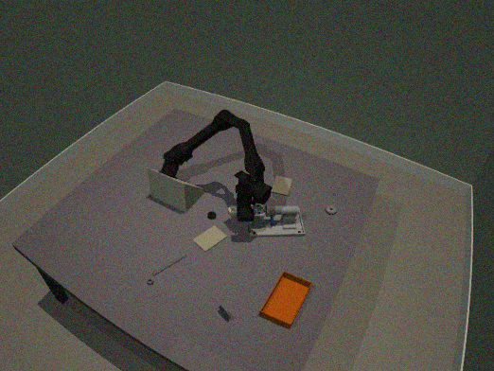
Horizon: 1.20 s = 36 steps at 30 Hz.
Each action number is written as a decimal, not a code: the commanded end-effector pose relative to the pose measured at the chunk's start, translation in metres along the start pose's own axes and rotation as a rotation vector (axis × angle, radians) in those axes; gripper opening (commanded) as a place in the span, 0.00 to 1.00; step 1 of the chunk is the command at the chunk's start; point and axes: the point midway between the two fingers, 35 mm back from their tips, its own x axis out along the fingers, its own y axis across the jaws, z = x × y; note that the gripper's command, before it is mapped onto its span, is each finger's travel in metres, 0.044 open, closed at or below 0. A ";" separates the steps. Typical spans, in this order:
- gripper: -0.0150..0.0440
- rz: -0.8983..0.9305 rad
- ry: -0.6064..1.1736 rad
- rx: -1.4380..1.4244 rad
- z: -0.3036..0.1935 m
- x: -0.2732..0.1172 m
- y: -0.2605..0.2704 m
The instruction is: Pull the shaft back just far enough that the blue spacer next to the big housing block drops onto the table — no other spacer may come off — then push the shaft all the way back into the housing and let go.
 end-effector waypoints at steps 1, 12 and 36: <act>0.25 -0.006 -0.008 -0.003 0.005 -0.002 -0.002; 0.25 -0.006 -0.008 -0.003 0.009 -0.002 -0.002; 0.25 -0.006 -0.008 -0.003 0.018 -0.002 -0.002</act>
